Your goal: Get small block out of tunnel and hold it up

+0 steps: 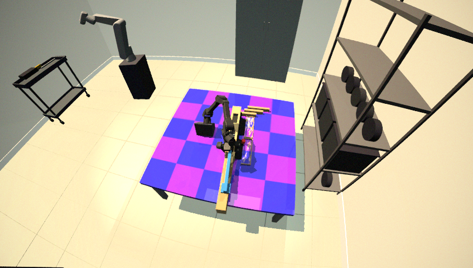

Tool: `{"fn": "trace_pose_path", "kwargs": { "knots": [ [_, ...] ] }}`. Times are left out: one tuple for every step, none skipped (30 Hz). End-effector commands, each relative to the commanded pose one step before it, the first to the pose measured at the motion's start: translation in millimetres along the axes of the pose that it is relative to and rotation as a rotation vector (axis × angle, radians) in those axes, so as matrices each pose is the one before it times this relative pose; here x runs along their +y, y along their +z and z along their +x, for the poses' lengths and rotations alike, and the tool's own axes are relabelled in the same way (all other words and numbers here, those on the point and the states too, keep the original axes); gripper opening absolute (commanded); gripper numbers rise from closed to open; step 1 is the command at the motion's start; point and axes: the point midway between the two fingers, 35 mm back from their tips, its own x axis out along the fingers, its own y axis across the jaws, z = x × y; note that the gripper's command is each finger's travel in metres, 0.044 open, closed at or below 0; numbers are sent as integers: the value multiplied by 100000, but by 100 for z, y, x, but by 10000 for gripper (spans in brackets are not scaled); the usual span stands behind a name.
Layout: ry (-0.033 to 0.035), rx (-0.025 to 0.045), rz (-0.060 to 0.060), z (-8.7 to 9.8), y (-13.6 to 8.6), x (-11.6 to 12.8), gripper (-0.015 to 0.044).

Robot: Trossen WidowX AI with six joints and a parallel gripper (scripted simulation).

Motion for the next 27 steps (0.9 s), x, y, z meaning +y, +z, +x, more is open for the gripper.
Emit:
{"fn": "trace_pose_path", "kwargs": {
  "knots": [
    [-870,10,639,759,-235,-283,440],
    [3,4,-1,159,-31,-25,440],
    [3,5,-1,158,-32,-26,440],
    [3,5,-1,158,-32,-26,440],
    [3,5,-1,157,-33,-27,440],
    [3,5,-1,157,-33,-27,440],
    [3,6,-1,157,-34,-28,440],
    [3,6,-1,156,-35,-28,440],
    [3,6,-1,156,-35,-29,440],
    [3,6,-1,156,-36,-30,440],
    [3,7,-1,155,-37,-30,440],
    [3,7,-1,155,-37,-31,440],
    [3,7,-1,154,-38,-31,440],
    [3,7,-1,154,-38,-32,440],
    [3,8,-1,154,-39,-32,440],
    [3,8,-1,153,-39,-33,440],
    [2,6,-1,122,-32,-27,440],
    [1,4,-1,74,-20,-16,440],
    [0,1,0,25,-7,-6,440],
    [0,0,0,0,0,0,440],
    [0,0,0,0,0,0,440],
    [0,0,0,0,0,0,440],
    [340,-1289,-1114,-642,225,326,414],
    [0,0,0,0,0,0,387],
    [0,0,0,0,0,0,361],
    [0,0,0,0,0,0,335],
    [0,0,0,0,0,0,309]
  ]
}}
